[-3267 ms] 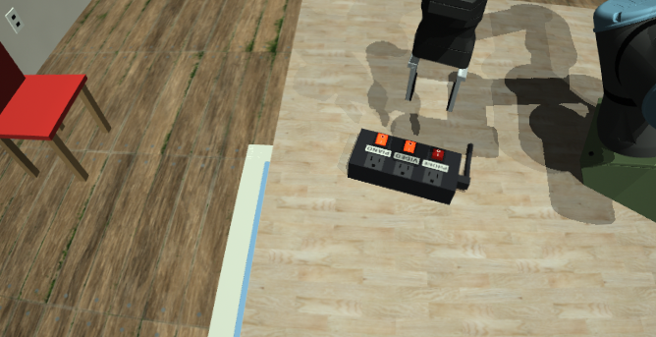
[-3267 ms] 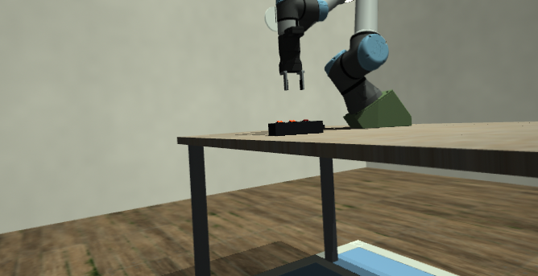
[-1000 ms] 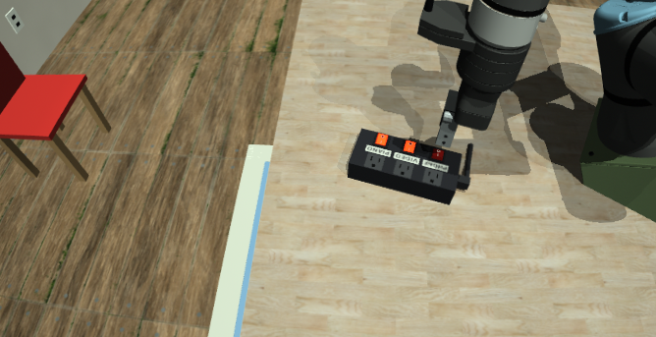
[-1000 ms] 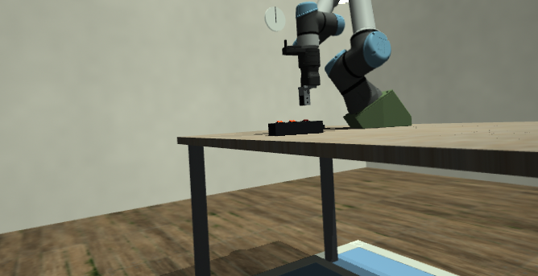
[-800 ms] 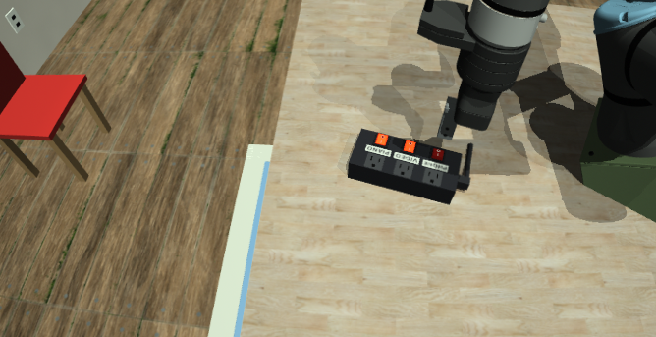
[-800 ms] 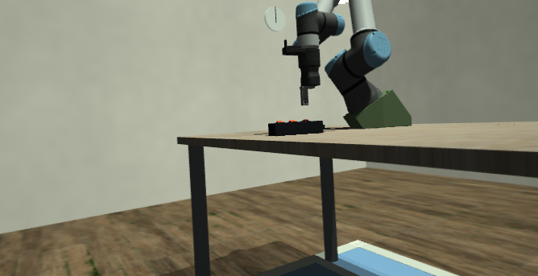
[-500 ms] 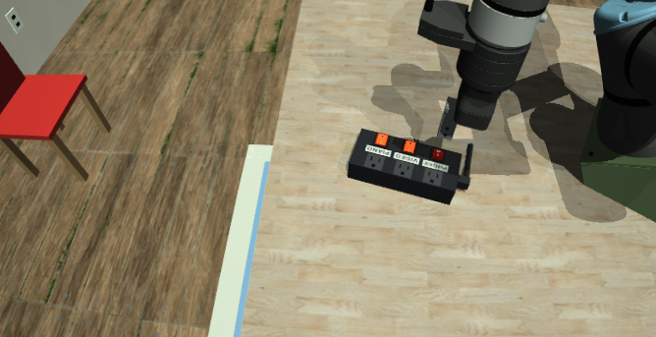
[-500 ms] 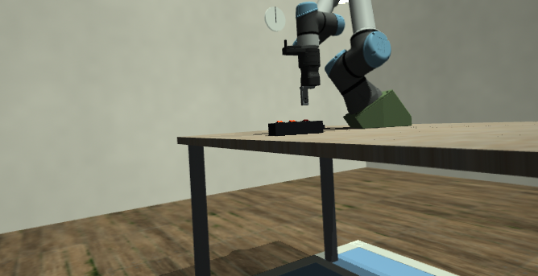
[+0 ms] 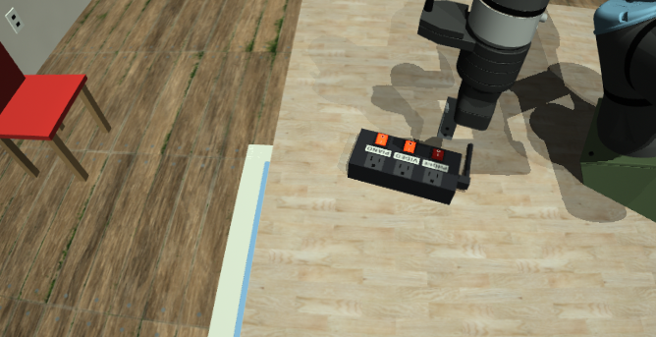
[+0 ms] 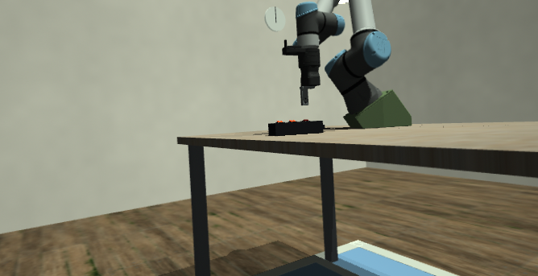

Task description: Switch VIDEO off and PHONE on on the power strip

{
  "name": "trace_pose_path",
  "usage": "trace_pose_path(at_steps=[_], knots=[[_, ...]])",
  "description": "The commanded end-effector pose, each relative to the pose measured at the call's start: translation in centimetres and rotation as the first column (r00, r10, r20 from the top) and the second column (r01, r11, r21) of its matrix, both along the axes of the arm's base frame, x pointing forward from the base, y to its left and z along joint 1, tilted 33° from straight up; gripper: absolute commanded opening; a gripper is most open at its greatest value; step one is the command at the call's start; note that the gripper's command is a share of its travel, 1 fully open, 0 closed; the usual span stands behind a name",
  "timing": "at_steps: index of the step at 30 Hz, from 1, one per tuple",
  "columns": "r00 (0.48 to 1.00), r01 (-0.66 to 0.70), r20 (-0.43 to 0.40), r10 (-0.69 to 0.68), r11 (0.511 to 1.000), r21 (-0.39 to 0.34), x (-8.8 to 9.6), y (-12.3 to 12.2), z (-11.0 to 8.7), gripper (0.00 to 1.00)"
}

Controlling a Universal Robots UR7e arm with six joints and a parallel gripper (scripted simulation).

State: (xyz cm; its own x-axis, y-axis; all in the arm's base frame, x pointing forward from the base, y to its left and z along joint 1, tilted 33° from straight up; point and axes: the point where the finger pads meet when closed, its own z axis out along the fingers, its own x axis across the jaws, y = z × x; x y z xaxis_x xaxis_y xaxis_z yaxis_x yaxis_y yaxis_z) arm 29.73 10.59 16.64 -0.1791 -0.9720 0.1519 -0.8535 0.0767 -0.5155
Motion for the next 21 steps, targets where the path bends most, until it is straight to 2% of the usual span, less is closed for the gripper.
trace_pose_path(at_steps=[1, 21], knots=[[1.000, 0.000, 0.001, 0.000, 1.000, 0.000, 0.02, 0.01, 0.04, 0.00], [1.000, 0.000, 0.001, 0.000, 1.000, 0.000, 0.51, -0.20, -0.81, 0.00]])
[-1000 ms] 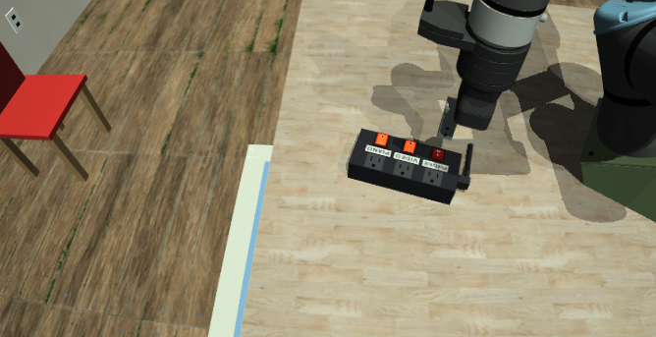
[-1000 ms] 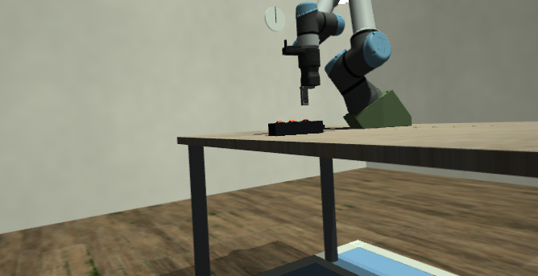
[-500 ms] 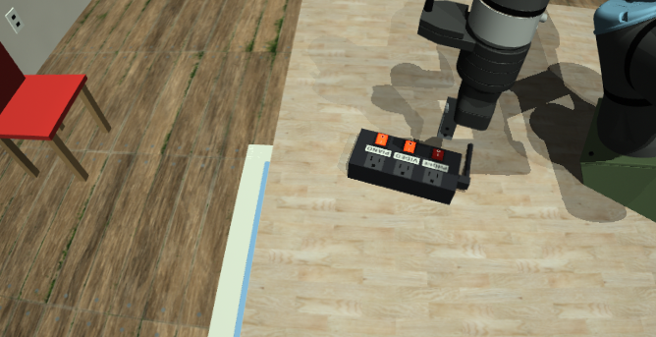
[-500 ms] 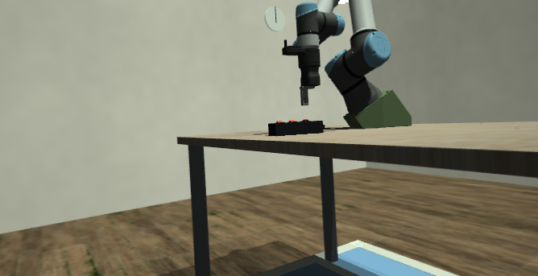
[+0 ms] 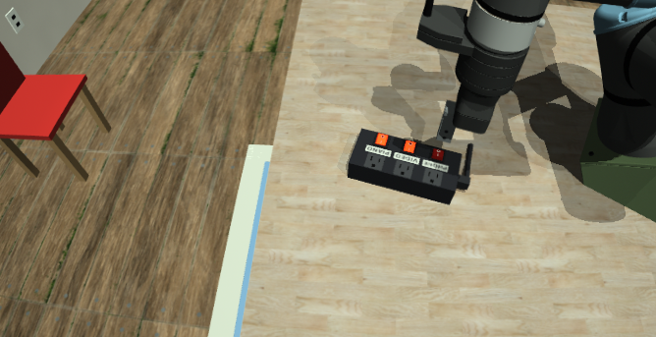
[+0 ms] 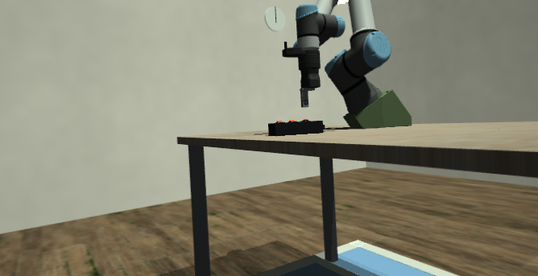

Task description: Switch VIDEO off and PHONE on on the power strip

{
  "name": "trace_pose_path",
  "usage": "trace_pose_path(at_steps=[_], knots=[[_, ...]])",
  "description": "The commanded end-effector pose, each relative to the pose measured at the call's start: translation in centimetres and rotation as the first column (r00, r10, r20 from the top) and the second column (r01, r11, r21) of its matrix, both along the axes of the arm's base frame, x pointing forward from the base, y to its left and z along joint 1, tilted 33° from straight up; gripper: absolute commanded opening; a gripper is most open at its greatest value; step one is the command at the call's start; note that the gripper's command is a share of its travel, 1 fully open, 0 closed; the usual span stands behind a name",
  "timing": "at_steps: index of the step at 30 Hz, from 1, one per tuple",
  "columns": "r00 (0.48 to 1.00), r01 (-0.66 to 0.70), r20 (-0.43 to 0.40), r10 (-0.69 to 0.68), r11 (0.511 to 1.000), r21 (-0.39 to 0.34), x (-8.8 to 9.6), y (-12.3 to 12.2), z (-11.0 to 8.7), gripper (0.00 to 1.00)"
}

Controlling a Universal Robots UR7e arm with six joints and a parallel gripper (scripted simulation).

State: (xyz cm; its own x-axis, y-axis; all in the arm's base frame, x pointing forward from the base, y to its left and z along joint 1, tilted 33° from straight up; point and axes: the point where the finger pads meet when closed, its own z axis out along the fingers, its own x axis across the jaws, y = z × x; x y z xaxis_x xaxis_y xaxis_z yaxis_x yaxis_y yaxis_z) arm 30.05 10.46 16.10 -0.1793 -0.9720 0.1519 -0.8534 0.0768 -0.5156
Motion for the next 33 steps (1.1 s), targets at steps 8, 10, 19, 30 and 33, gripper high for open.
trace_pose_path(at_steps=[8, 10, 19, 30, 33], knots=[[1.000, 0.000, 0.001, 0.000, 1.000, 0.000, 0.7, -0.3, -1.1, 0.00], [1.000, 0.000, 0.001, 0.000, 1.000, 0.000, 0.8, -0.3, -1.3, 0.00], [1.000, 0.000, 0.001, 0.000, 1.000, 0.000, 1.3, -0.5, -2.2, 0.00], [1.000, 0.000, 0.001, 0.000, 1.000, 0.000, 1.7, -0.7, -2.9, 0.00], [1.000, 0.000, 0.001, 0.000, 1.000, 0.000, 1.8, -0.7, -3.0, 0.00]])
